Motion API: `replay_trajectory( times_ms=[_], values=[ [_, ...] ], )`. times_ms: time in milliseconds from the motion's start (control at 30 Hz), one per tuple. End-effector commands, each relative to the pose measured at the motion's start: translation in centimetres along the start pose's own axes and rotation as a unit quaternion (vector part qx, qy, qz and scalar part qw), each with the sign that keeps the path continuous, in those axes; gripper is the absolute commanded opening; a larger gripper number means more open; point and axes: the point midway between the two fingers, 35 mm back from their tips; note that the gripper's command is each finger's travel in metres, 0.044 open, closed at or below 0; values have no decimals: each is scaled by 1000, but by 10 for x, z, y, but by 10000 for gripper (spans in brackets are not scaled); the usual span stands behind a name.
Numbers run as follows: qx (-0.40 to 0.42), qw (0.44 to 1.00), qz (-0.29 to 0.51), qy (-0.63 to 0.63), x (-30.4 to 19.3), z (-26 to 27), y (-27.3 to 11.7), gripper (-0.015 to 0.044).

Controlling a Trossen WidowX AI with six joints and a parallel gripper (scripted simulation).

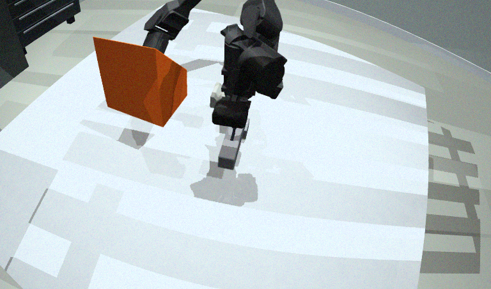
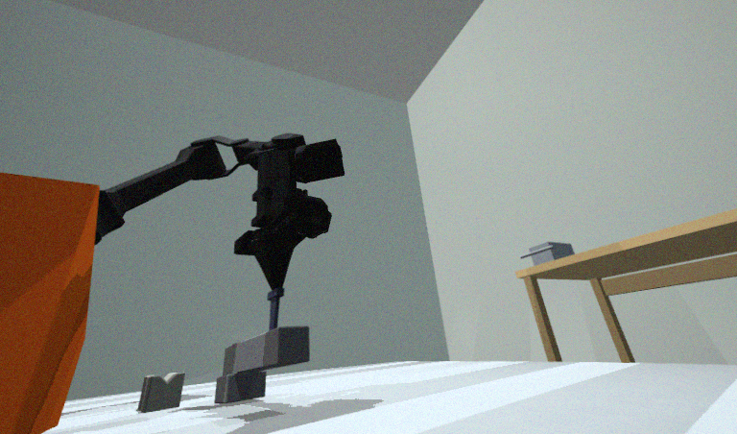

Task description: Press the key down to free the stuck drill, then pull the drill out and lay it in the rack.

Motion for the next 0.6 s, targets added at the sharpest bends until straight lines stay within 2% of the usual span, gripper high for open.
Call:
replay_trajectory(
  times_ms=[0,500,567],
  values=[
    [6,1000,17,-2,-6,1,17,0],
    [6,1000,17,-2,-7,2,25,0],
    [5,1000,17,-2,-5,1,18,52]
  ],
)
Point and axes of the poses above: the point midway between the two fingers, 35 mm back from their tips, its own y axis out along the fingers, its own z axis across the jaws, x = y × z, and after that the axes turned 8 degrees about -y, right-handed
